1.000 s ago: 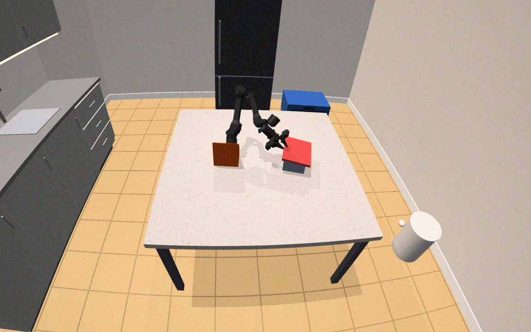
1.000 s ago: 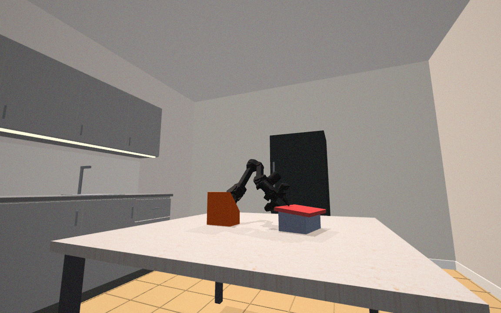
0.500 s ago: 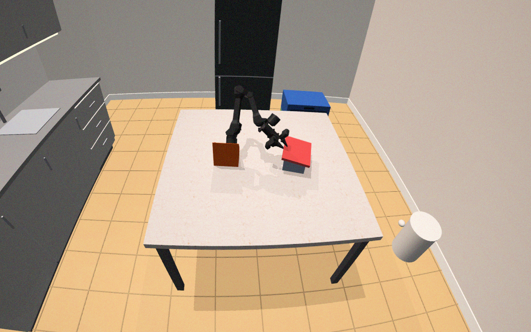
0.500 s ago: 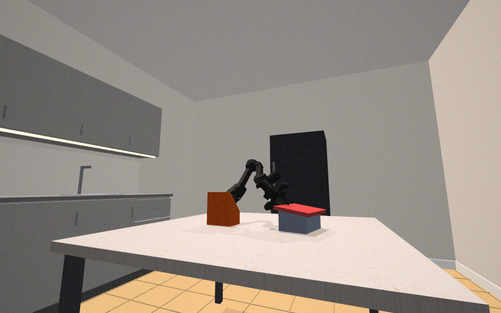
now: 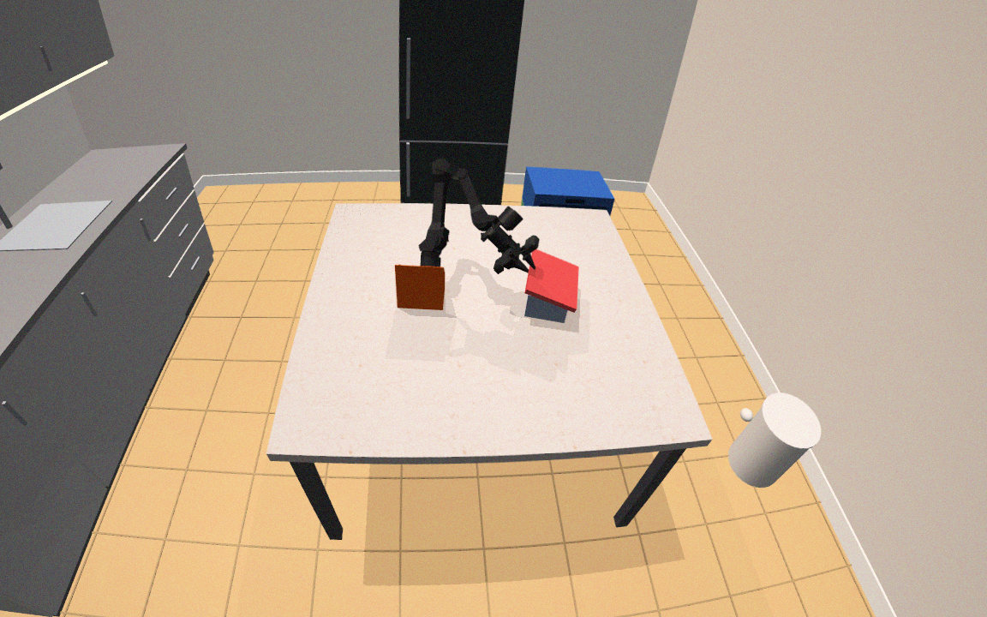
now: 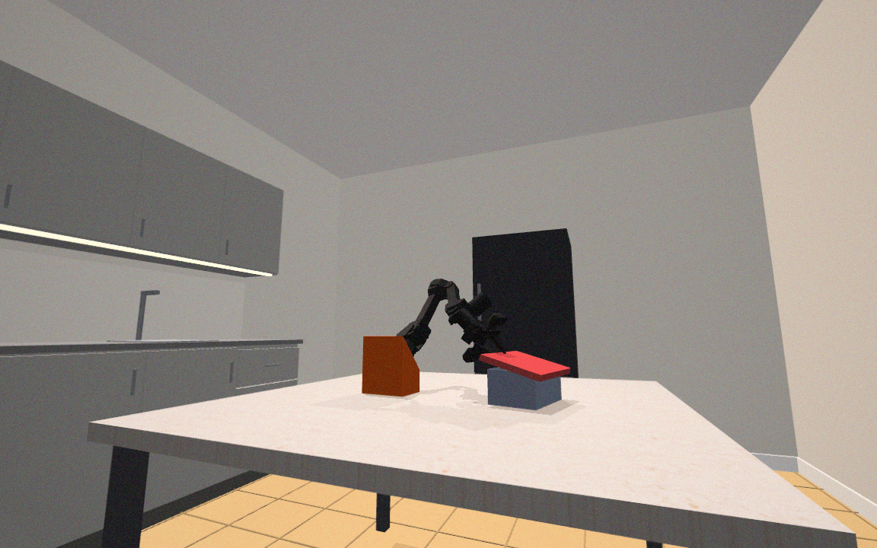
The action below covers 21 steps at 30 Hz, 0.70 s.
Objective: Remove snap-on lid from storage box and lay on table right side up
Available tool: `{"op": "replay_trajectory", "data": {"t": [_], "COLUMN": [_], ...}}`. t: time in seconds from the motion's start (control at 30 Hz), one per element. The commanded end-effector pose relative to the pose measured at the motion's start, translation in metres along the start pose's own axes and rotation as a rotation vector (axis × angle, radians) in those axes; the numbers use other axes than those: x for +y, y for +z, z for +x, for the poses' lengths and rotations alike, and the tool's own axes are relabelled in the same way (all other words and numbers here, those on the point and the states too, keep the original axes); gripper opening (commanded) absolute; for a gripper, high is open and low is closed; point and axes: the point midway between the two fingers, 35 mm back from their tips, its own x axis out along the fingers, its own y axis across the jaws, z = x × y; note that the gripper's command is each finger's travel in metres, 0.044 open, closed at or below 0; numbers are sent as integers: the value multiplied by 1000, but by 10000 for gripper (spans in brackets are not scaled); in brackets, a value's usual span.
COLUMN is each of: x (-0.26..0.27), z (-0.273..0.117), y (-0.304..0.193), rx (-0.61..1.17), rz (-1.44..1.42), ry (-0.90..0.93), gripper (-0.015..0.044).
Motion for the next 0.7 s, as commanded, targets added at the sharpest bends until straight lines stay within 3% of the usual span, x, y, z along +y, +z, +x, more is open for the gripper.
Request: {"op": "replay_trajectory", "data": {"t": [0.0,0.67], "x": [12,39], "z": [-5,-14], "y": [-2,-2], "rx": [2,1], "rz": [-7,-8], "ry": [20,21], "gripper": [0,0]}}
